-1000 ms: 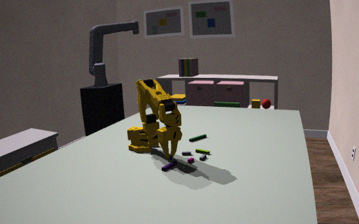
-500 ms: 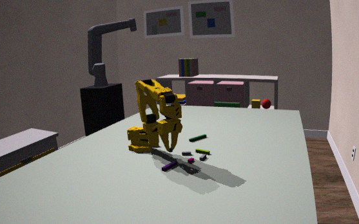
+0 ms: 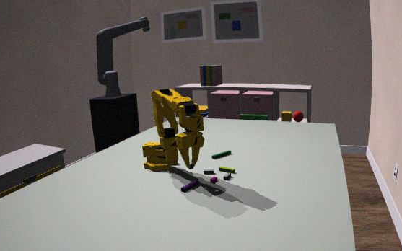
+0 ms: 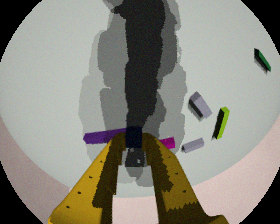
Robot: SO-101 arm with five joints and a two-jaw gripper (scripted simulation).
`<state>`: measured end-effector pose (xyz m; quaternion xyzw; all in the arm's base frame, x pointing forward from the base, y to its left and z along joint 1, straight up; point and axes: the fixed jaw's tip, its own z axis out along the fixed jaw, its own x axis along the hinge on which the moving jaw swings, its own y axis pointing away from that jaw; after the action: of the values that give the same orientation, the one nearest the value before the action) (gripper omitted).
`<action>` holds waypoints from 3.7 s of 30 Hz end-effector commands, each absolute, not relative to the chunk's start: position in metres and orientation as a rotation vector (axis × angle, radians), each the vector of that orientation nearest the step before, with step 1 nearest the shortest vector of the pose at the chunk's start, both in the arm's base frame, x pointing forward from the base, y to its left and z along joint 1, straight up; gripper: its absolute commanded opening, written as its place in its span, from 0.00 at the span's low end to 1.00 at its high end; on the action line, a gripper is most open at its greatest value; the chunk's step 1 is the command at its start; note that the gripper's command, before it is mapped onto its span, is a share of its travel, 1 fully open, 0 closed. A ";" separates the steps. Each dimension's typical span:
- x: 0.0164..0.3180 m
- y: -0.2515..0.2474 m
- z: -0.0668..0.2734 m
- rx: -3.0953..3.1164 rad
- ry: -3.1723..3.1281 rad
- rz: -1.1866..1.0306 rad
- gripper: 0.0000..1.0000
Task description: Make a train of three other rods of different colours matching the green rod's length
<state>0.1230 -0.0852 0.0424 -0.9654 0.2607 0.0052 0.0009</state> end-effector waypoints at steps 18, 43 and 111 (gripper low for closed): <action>0.134 -0.074 0.047 -2.947 1.097 -0.051 0.00; 0.145 -0.029 0.044 -2.527 1.841 -0.046 0.00; 0.146 0.031 0.041 -1.750 2.569 -0.022 0.00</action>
<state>0.1402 0.0296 0.0359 -0.5629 0.8265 0.0006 -0.0030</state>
